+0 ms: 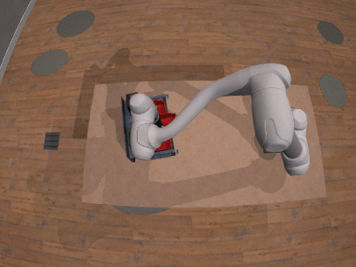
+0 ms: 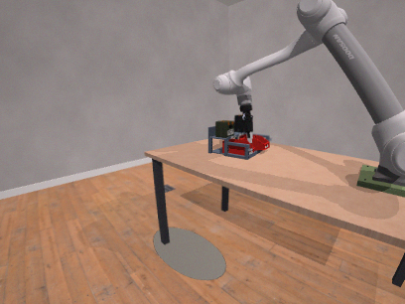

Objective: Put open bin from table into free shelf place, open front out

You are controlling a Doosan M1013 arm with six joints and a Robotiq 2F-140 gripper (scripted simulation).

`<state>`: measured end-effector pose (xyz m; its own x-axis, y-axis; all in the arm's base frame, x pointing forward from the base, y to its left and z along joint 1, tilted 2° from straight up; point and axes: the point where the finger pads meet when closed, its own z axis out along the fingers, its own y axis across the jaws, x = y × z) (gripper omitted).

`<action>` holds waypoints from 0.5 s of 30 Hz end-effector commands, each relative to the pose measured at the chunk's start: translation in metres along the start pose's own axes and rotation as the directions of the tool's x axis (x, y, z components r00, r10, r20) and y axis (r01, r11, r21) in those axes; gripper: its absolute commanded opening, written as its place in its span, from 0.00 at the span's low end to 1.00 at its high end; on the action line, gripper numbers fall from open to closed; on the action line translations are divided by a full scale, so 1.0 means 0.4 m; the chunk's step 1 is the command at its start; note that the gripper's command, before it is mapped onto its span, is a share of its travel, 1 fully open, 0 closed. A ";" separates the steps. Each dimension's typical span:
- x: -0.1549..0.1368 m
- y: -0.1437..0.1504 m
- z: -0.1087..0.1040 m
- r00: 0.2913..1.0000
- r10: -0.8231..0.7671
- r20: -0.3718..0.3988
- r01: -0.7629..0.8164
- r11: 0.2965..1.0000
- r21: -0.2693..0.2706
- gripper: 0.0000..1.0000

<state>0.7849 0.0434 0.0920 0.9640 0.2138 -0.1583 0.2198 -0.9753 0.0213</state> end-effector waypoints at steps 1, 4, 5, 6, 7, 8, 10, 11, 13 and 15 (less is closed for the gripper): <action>-0.007 0.002 -0.001 1.000 0.001 0.001 -0.001 1.000 0.001 0.06; -0.008 0.002 -0.007 1.000 0.001 0.001 -0.001 1.000 0.001 0.06; -0.008 0.002 -0.010 1.000 0.001 0.001 -0.001 1.000 0.001 0.06; -0.009 0.002 -0.012 1.000 0.001 0.001 -0.001 1.000 0.001 0.06; -0.009 0.002 -0.015 1.000 0.001 0.001 -0.001 1.000 0.001 0.06; -0.010 0.002 -0.017 1.000 0.001 0.001 -0.001 1.000 0.001 0.06; -0.011 0.002 -0.023 1.000 0.001 0.001 -0.001 1.000 0.001 0.06; -0.011 0.002 -0.026 1.000 0.001 0.001 -0.001 1.000 0.001 0.06; -0.012 0.002 -0.033 1.000 0.001 0.001 -0.001 1.000 0.001 0.06; -0.014 0.002 -0.040 1.000 0.001 0.001 -0.001 1.000 0.001 0.06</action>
<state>0.7820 0.0433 0.1009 0.9640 0.2133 -0.1588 0.2193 -0.9754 0.0215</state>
